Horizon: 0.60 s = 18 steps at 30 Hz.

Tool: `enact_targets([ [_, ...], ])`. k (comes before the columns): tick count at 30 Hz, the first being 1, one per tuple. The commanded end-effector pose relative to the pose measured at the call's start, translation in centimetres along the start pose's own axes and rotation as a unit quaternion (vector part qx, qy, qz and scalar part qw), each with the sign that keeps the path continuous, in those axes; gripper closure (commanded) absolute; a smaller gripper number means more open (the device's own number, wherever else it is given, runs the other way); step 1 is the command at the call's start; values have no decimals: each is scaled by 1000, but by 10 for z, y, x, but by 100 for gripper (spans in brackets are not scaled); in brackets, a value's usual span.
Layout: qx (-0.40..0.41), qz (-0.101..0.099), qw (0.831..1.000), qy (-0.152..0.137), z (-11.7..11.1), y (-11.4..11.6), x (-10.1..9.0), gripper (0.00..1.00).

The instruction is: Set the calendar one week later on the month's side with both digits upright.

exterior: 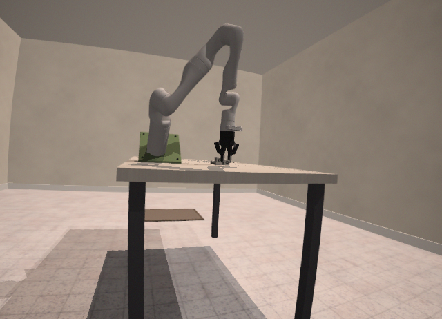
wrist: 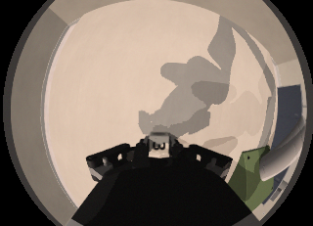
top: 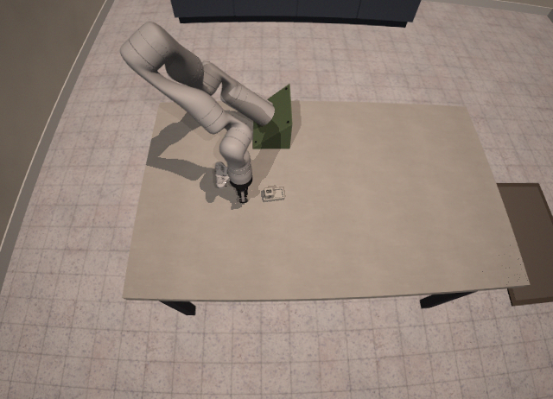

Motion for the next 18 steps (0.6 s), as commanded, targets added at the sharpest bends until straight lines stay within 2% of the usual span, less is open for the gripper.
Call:
enact_targets([
  [1, 4, -4, 1000, -1, 2, -3, 0, 74],
  [18, 3, -3, 1000, -1, 2, -2, 2, 74],
])
Point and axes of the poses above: the point where the finger pads meet when closed, its own x axis out along the fingers, its own y axis across the jaws, z = x × y, the point moved 6 cm from there along -x, back along the fingers, and after that the axes turned 15 degrees about -x, right-handed, at the moved point
